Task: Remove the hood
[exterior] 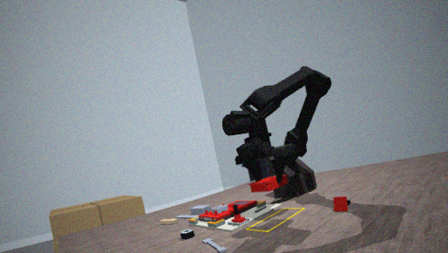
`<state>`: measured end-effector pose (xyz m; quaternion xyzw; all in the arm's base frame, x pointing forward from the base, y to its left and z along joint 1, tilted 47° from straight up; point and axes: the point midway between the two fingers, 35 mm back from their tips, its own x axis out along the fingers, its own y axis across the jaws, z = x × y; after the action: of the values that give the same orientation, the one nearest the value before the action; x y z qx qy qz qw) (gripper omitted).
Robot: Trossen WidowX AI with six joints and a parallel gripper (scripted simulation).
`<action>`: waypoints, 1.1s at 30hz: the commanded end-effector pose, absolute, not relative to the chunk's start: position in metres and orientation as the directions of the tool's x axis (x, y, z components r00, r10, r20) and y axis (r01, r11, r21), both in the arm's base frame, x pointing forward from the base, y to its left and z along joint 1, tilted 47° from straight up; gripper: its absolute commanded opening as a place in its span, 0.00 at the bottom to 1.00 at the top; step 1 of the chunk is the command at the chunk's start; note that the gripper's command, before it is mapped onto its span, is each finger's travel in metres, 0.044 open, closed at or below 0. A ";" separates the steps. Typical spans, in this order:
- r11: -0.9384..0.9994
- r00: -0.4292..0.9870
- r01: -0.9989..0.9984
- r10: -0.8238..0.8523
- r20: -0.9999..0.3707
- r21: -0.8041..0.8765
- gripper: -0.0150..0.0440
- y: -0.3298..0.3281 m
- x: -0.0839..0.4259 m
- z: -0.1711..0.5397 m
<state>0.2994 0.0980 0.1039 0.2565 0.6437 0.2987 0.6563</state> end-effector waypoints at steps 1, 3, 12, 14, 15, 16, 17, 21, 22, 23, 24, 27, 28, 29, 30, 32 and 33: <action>0.689 -0.010 -0.058 0.724 -0.690 0.723 0.25 0.100 0.299 0.102; 0.689 -0.010 -0.058 0.724 -0.690 0.723 0.25 0.101 0.299 0.101; 0.689 -0.010 -0.058 0.723 -0.691 0.722 0.25 0.106 0.299 0.096; 0.689 -0.010 -0.058 0.723 -0.691 0.722 0.25 0.107 0.300 0.095; 0.689 -0.010 -0.058 0.723 -0.691 0.722 0.25 0.107 0.300 0.095; 0.690 -0.010 -0.058 0.723 -0.691 0.722 0.25 0.108 0.300 0.094; 0.690 -0.010 -0.058 0.723 -0.691 0.722 0.25 0.108 0.300 0.094; 0.690 -0.010 -0.058 0.723 -0.691 0.722 0.25 0.110 0.300 0.092; 0.690 -0.010 -0.058 0.722 -0.691 0.722 0.25 0.111 0.300 0.091; 0.690 -0.010 -0.058 0.722 -0.691 0.722 0.25 0.111 0.300 0.091; 0.690 -0.010 -0.058 0.722 -0.691 0.722 0.25 0.112 0.300 0.090; 0.690 -0.010 -0.058 0.722 -0.691 0.722 0.25 0.113 0.300 0.089; 0.690 -0.010 -0.058 0.722 -0.692 0.722 0.25 0.114 0.300 0.088; 0.690 -0.010 -0.058 0.722 -0.692 0.721 0.25 0.114 0.300 0.088; 0.690 -0.010 -0.058 0.722 -0.692 0.721 0.25 0.115 0.300 0.087; 0.690 -0.010 -0.058 0.722 -0.692 0.721 0.25 0.116 0.300 0.086; 0.690 -0.010 -0.058 0.722 -0.692 0.721 0.25 0.116 0.300 0.086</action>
<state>0.3013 0.1142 0.0880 0.2562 0.6434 0.2983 0.6569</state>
